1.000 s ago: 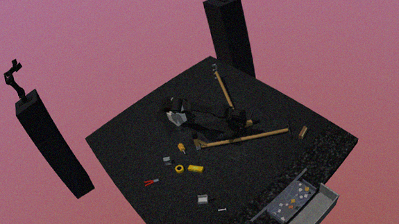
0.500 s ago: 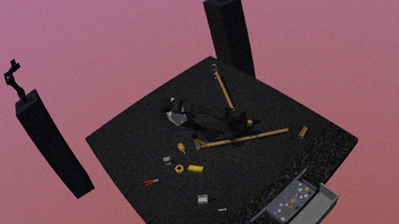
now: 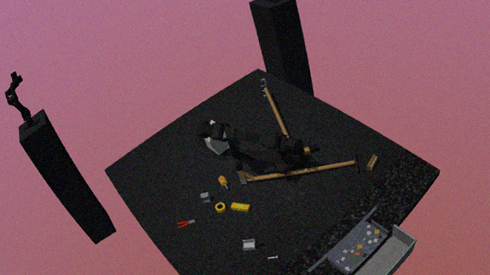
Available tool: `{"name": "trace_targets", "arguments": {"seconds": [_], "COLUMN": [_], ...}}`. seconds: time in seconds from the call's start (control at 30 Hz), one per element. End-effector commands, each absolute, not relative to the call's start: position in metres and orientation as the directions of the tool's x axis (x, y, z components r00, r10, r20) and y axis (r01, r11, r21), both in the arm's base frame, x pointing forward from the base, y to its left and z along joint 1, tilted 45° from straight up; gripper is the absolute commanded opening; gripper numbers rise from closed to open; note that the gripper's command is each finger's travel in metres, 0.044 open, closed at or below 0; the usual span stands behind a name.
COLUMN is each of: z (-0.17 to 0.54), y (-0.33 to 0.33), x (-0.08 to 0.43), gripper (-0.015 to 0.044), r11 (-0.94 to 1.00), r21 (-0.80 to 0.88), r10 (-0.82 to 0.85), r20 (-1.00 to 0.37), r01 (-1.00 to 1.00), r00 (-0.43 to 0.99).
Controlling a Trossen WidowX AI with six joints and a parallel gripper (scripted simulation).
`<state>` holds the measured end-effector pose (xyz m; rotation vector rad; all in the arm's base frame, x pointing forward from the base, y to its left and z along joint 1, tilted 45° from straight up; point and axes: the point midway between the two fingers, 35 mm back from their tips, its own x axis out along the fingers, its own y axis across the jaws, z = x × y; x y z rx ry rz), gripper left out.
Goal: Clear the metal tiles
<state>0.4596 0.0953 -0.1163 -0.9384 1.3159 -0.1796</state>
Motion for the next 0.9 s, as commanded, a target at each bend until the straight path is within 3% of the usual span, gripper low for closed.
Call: {"name": "trace_targets", "arguments": {"seconds": [0.0,0.87], "z": [-0.115,-0.103], "y": [0.091,0.082], "x": [0.465,0.485], "gripper": [0.0,0.0], "r11": [0.635,0.634], "r21": [-0.672,-0.673], "r10": [-0.606,-0.607], "r20": [-0.739,-0.738], "r01": [-0.381,-0.38], "r00": [0.295,0.295]}}
